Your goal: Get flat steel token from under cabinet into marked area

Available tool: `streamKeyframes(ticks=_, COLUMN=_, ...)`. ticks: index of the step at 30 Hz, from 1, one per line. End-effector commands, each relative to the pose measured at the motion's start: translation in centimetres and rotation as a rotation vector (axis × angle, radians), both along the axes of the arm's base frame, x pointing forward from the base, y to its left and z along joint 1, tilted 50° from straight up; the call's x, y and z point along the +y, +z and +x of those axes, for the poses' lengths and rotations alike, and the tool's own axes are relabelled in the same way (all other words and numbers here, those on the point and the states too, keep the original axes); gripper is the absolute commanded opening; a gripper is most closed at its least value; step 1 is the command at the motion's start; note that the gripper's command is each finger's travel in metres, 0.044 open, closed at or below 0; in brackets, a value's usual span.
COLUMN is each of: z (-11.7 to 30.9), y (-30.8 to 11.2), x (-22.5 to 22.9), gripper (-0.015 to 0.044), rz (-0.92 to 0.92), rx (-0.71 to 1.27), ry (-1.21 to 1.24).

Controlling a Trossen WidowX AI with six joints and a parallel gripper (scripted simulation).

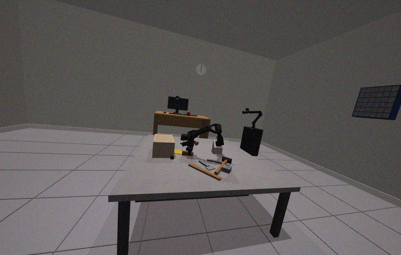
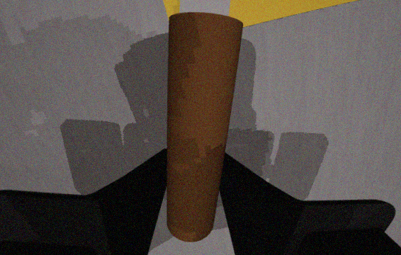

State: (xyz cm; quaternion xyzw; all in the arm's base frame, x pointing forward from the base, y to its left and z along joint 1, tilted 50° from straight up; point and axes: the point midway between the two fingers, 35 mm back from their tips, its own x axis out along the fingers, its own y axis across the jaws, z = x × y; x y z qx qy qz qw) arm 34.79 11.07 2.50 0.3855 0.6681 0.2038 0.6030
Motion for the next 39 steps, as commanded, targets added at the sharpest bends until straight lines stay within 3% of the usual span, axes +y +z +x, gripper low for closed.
streamKeyframes(ticks=1, z=-0.8, y=0.1, x=0.2, gripper=0.0000, rz=0.000, rx=0.009, ry=0.000)
streamKeyframes(ticks=39, z=-4.9, y=1.0, x=1.2, gripper=0.0000, rz=0.000, rx=0.010, ry=0.000)
